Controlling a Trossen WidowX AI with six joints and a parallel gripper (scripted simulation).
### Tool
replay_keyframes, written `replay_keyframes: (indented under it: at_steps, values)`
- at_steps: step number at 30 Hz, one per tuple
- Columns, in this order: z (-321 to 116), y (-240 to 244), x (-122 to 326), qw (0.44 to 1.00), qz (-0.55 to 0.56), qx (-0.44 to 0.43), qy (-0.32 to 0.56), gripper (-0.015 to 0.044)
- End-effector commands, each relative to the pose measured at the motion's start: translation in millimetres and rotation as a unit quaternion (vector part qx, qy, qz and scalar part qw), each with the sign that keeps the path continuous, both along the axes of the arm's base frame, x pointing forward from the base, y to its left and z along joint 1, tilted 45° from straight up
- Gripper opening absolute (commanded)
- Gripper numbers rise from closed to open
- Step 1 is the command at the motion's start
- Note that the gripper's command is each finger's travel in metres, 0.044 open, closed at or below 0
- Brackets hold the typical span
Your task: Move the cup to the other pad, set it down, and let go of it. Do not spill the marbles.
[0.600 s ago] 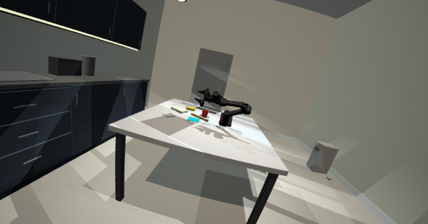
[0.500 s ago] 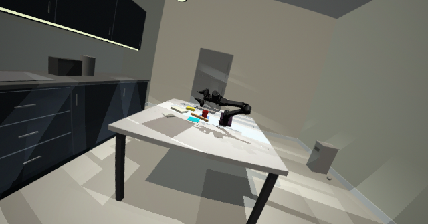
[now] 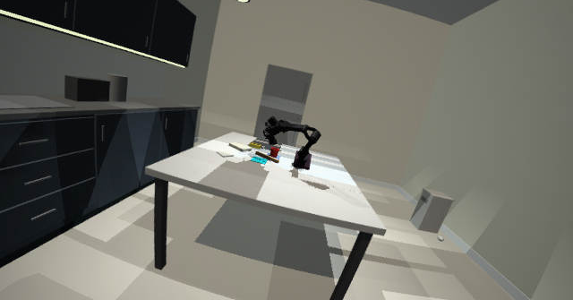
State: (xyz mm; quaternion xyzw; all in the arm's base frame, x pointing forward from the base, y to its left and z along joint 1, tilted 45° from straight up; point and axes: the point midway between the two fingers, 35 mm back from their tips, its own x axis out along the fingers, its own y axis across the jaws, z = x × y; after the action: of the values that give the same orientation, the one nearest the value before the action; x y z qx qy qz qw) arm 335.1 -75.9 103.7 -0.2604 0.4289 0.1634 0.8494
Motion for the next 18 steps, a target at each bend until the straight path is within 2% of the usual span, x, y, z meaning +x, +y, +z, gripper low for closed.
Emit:
replay_keyframes:
  at_steps: [1,5,10,18]
  values:
    - [-63,-20,-38,0.977,0.134,0.052,0.155,0.0148]
    - [-90,-24,-67,0.944,0.219,0.132,0.208,0.0148]
    - [-106,-24,-97,0.897,0.299,0.251,0.209,0.0148]
    - [-106,-24,-104,0.89,0.307,0.267,0.205,0.0148]
